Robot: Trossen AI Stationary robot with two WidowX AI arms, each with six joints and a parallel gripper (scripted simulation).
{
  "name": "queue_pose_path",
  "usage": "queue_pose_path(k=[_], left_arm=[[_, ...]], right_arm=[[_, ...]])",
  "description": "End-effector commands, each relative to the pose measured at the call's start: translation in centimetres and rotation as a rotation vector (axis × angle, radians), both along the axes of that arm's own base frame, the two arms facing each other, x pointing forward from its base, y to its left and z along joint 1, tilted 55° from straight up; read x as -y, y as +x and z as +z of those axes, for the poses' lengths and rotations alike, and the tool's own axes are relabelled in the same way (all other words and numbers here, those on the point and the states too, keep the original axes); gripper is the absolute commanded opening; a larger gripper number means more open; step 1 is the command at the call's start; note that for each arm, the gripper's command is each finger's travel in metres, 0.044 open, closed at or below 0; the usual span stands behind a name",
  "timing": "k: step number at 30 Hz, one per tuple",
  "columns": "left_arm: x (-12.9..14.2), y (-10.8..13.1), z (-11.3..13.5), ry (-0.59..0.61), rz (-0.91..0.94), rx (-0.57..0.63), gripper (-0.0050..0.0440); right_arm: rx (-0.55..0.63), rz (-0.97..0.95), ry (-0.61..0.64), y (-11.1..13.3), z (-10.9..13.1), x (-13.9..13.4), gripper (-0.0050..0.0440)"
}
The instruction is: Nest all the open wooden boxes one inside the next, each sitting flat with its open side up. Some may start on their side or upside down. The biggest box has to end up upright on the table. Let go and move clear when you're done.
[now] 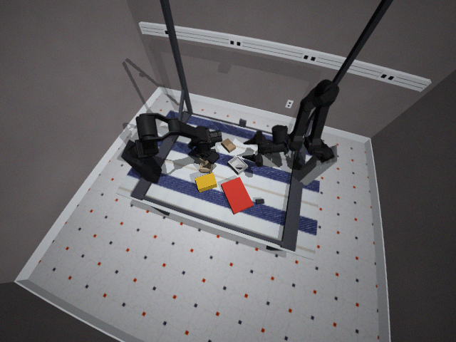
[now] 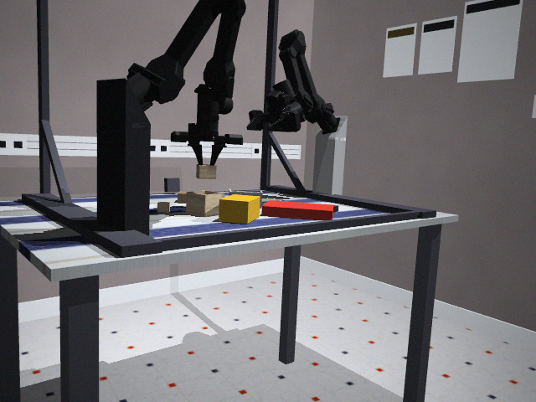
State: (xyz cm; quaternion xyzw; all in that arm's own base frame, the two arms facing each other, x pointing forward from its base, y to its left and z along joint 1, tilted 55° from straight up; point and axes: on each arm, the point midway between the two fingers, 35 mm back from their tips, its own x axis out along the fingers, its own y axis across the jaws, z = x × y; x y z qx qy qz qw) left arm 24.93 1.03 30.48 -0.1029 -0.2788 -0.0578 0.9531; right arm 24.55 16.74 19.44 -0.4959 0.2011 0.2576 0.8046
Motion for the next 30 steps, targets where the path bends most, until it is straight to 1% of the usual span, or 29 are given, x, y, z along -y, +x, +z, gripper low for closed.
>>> queue_pose_path(k=[1,5,7,22,24,30], left_arm=[[-0.02,-0.39,0.79,0.002,0.0,0.027,0.04],[-0.02,-0.39,0.79,0.002,0.0,0.027,0.04],[-0.02,-0.39,0.79,0.002,0.0,0.027,0.04],[-0.02,-0.39,0.79,0.002,0.0,0.027,0.04],[-0.02,-0.39,0.79,0.002,0.0,0.027,0.04],[-0.02,-0.39,0.79,0.002,0.0,0.027,0.04]], right_arm=[[0.042,0.077,-0.087,0.0,0.63,0.02,0.0187],[0.073,0.157,-0.198,0.0,0.62,0.02,0.0187],[0.073,0.157,-0.198,0.0,0.62,0.02,0.0187],[0.187,0.457,-0.613,0.01,0.61,0.02,0.0187],[0.187,0.457,-0.613,0.01,0.61,0.02,0.0187],[0.233,0.577,-0.78,0.01,0.61,0.02,0.0187]])
